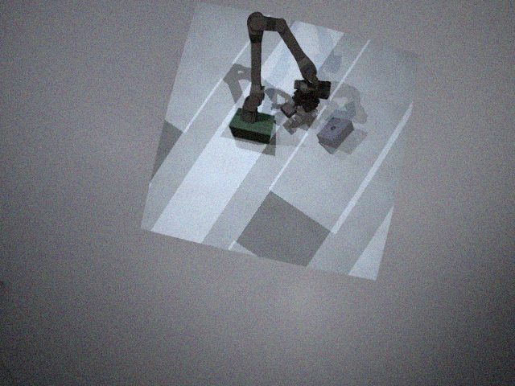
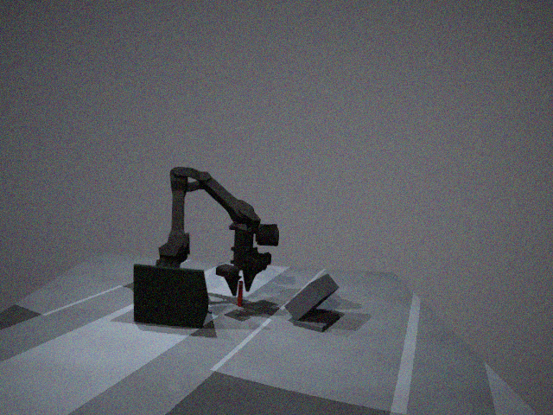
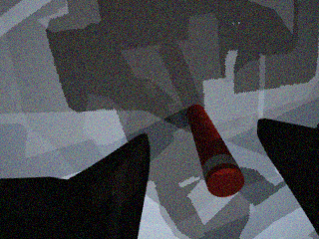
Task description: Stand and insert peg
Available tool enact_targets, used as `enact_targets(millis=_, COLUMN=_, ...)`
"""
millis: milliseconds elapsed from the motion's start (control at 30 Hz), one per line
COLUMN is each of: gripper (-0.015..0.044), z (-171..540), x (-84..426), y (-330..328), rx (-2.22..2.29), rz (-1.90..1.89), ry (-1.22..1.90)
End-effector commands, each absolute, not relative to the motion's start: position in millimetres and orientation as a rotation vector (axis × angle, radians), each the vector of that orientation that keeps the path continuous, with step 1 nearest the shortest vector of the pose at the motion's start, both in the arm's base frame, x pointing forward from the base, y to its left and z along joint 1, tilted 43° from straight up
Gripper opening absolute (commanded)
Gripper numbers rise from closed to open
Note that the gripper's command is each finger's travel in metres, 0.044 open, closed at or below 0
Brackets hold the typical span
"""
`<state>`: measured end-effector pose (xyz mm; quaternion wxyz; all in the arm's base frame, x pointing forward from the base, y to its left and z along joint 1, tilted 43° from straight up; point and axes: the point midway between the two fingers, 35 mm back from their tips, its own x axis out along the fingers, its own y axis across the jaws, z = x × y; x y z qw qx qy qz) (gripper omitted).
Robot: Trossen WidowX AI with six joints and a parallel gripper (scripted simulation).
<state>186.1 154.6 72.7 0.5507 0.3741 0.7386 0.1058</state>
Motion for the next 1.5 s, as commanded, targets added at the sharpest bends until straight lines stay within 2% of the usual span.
enact_targets(millis=0, gripper=0.0230, z=73.1, x=186.2, y=154.6, rx=0.884, rz=0.253, ry=1.747)
enact_targets(millis=200, gripper=0.0072, z=73.1, x=186.2, y=154.6, rx=0.884, rz=0.253, ry=1.747)
enact_targets(millis=567, gripper=0.0000, z=73.4, x=186.4, y=154.2, rx=0.884, rz=0.253, ry=1.747)
enact_targets(millis=1467, gripper=0.0000, z=126.3, x=195.3, y=97.9, rx=0.885, rz=0.243, ry=1.752)
